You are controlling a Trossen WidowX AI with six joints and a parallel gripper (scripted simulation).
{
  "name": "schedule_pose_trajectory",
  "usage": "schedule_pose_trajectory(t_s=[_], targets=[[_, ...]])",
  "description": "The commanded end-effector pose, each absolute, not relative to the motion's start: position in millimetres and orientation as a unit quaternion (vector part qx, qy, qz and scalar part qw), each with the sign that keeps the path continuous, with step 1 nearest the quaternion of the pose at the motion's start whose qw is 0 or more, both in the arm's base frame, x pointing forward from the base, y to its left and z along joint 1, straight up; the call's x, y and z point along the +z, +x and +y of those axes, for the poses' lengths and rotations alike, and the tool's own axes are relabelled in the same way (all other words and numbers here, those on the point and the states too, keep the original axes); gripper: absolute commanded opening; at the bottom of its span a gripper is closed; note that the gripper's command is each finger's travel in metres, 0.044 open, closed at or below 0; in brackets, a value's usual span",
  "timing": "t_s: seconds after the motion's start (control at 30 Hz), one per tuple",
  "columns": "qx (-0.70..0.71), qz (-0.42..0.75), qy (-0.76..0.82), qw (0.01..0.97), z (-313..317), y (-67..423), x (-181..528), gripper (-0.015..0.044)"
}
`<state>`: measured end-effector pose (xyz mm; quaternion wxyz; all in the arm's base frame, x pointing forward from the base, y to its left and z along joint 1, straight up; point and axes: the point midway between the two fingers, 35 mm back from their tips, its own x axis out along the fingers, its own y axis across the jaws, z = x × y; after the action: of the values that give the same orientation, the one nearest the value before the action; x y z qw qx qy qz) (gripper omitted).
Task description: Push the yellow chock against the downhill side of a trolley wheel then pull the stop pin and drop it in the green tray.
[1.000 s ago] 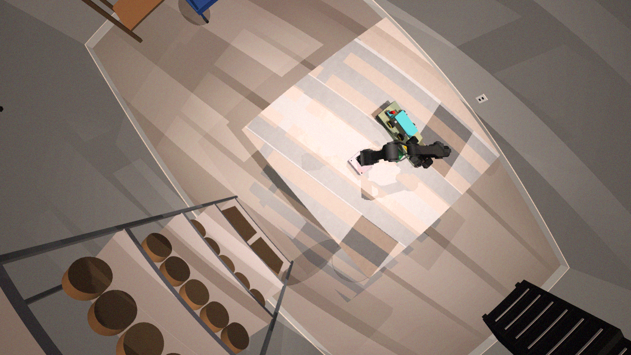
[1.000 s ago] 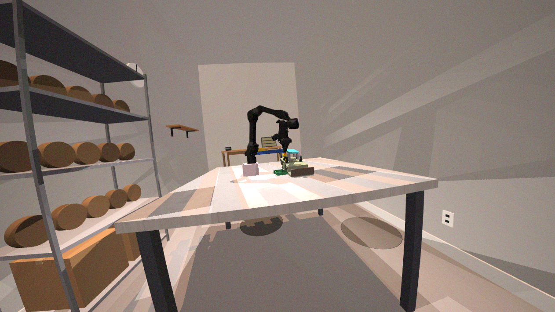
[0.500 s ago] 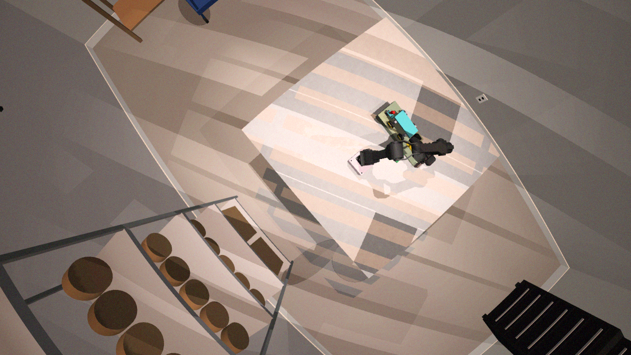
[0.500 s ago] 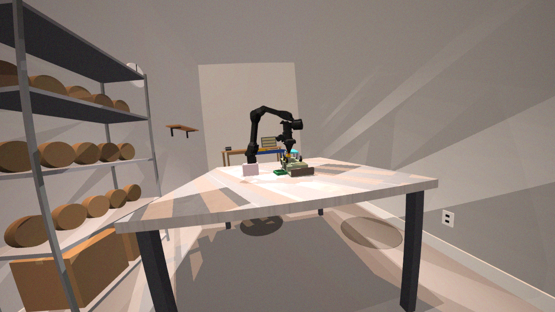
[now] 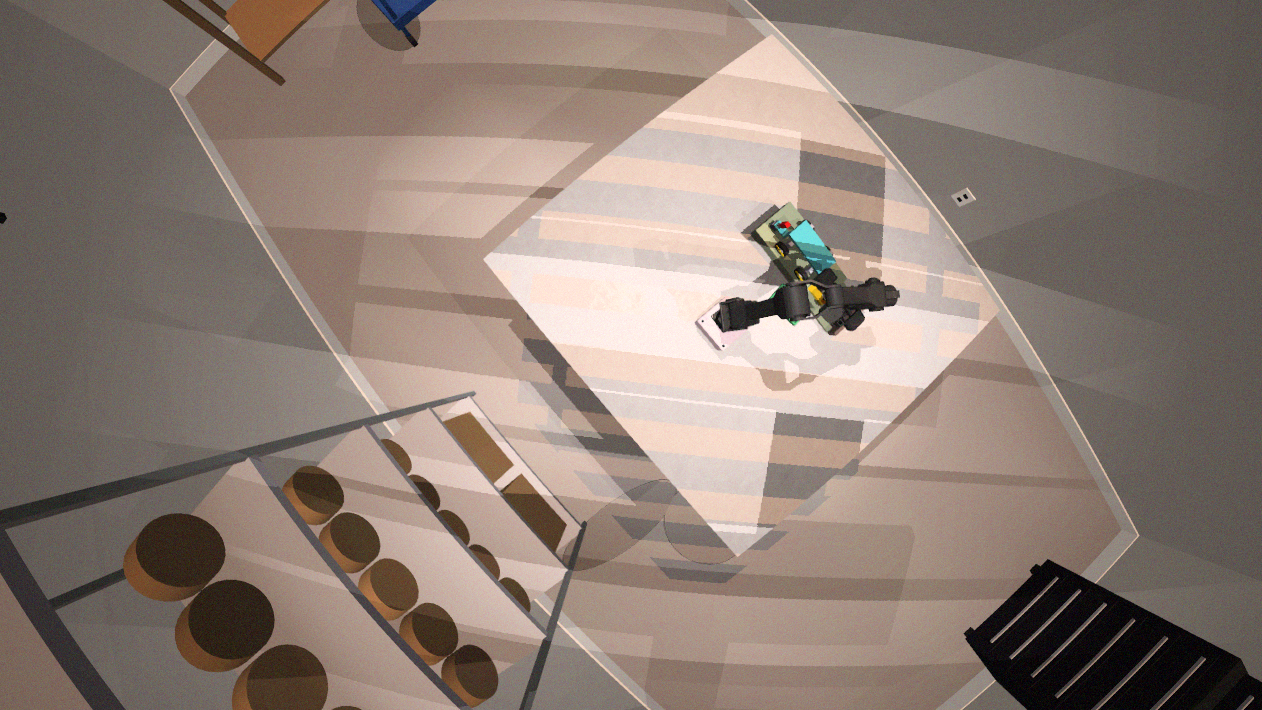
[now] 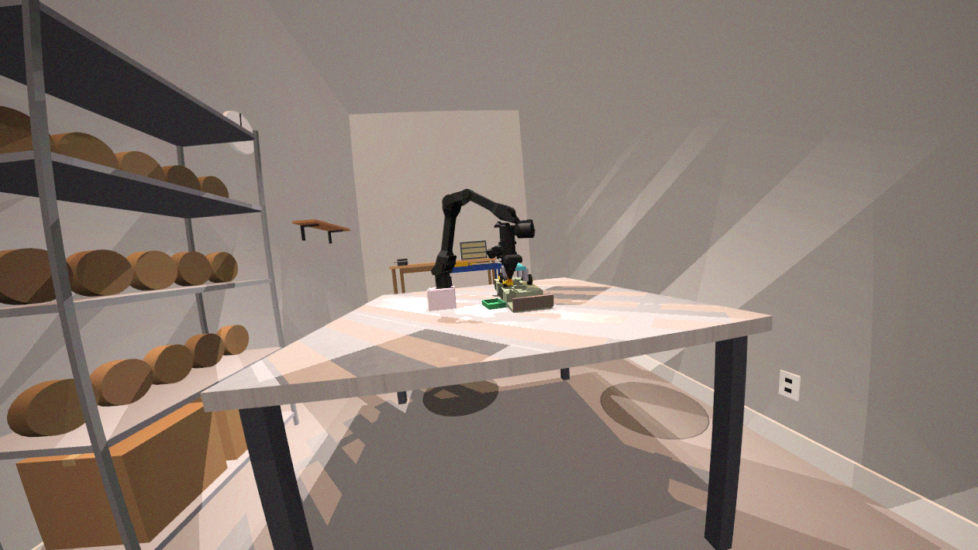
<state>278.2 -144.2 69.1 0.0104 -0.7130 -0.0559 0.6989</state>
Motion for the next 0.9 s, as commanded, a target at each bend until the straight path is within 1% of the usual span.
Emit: schedule_pose_trajectory(t_s=[0.0, 0.23, 0.87], targets=[[0.699, -0.055, -0.713, 0.014, -143, 279, 58, 0.0000], [0.699, -0.055, -0.713, 0.014, -140, 280, 41, 0.0000], [0.699, -0.055, -0.713, 0.014, -125, 277, 43, 0.0000]])
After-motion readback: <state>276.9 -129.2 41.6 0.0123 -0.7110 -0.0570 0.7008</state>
